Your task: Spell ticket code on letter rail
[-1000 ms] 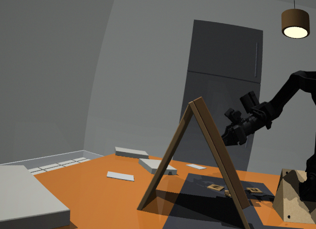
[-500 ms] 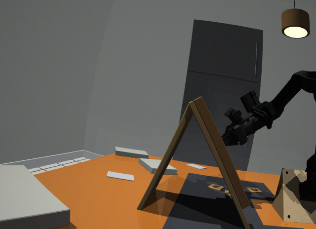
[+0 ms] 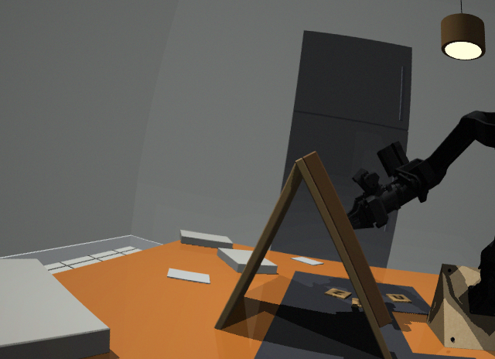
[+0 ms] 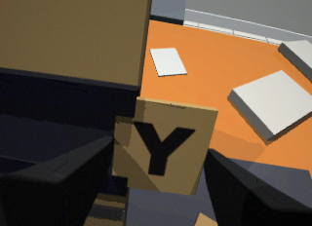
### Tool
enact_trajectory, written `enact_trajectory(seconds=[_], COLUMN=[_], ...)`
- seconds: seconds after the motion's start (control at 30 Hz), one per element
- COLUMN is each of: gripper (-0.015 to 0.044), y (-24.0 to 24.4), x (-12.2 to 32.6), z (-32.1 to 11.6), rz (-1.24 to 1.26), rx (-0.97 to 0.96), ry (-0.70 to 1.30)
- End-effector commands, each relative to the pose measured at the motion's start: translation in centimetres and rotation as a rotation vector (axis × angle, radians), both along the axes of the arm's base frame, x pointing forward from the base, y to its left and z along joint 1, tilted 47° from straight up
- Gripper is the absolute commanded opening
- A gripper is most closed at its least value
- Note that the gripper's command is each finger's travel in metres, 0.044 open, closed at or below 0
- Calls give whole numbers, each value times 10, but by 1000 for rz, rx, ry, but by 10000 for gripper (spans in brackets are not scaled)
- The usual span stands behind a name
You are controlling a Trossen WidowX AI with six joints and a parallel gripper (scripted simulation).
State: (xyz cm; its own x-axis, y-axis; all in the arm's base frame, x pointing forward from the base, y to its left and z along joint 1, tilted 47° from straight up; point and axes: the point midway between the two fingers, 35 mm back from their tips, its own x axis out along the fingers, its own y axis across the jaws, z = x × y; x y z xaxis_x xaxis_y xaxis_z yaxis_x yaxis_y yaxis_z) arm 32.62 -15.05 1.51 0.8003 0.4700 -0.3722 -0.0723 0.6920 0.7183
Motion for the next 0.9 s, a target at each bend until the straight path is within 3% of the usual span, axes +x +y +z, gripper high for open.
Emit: enact_trajectory(seconds=[0.0, 0.87], gripper=[0, 0], y=[1, 10], x=[0, -1], z=[2, 11], rz=[-4, -4], rx=[0, 1], ry=[2, 2])
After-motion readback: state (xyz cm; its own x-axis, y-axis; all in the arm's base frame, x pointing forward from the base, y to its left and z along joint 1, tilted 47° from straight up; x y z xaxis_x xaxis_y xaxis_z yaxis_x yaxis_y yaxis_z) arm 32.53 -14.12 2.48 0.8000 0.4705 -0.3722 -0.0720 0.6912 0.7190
